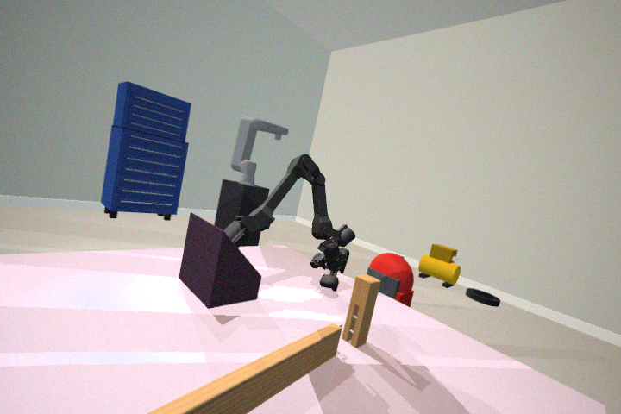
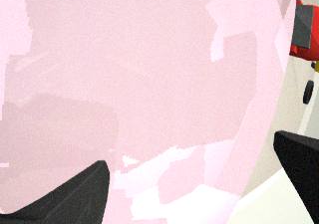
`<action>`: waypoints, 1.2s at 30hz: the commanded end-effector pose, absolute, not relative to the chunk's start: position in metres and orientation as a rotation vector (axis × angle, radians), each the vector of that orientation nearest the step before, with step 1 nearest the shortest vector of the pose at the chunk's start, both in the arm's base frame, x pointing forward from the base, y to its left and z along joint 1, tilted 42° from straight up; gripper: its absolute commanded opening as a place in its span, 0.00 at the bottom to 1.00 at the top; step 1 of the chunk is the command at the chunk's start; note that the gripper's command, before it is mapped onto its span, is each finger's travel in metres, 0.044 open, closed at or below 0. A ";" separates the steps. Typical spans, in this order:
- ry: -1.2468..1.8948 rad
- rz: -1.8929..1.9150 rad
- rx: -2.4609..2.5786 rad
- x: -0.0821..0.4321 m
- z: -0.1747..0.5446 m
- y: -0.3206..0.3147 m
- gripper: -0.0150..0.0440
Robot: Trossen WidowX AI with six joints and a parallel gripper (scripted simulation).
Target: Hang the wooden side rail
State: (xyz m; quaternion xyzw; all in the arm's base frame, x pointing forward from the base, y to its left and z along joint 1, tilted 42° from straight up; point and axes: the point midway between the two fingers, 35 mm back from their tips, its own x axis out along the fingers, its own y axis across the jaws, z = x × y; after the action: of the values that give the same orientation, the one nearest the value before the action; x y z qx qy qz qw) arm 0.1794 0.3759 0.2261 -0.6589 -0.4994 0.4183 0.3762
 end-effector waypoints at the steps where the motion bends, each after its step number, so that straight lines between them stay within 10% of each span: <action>1: -1.257 1.024 -1.796 0.208 0.213 0.346 1.00; 36: -0.917 0.722 -2.582 0.291 0.118 0.067 1.00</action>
State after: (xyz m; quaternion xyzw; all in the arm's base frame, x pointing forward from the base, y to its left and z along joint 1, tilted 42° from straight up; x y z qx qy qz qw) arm 0.2942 0.0732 0.1202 -0.8970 -0.3199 0.2576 0.1634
